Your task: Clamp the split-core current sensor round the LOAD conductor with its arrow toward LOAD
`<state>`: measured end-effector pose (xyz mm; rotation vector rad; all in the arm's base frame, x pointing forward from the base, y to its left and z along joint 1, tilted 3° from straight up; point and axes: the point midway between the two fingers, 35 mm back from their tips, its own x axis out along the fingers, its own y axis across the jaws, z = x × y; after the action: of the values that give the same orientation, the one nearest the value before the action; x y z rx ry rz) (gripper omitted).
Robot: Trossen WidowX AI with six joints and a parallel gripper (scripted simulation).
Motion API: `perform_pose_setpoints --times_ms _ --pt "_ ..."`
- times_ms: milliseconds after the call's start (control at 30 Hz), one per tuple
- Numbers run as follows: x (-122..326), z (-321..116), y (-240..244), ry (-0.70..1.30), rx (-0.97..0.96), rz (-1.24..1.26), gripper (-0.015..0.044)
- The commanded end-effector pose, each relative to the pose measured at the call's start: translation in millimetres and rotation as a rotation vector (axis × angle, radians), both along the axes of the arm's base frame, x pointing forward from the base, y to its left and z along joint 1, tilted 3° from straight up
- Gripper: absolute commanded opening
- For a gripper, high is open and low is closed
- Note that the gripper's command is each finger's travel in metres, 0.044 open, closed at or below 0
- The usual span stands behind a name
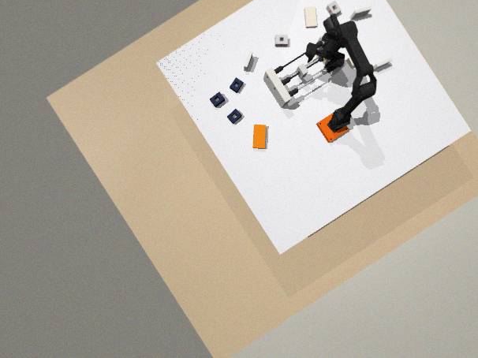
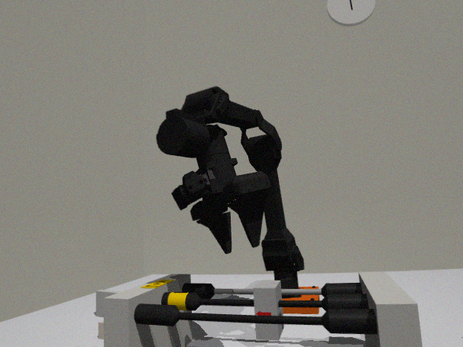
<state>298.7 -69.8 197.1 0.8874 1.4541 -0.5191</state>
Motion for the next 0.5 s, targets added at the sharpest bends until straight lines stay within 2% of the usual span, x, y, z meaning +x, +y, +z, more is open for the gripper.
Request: perform_pose_setpoints --times_ms 0,467 --pt "-26 -5 -26 -0.304 0.108 0.562 0.044" --pt "-45 -3 -45 -0.652 0.025 0.99 0.044"
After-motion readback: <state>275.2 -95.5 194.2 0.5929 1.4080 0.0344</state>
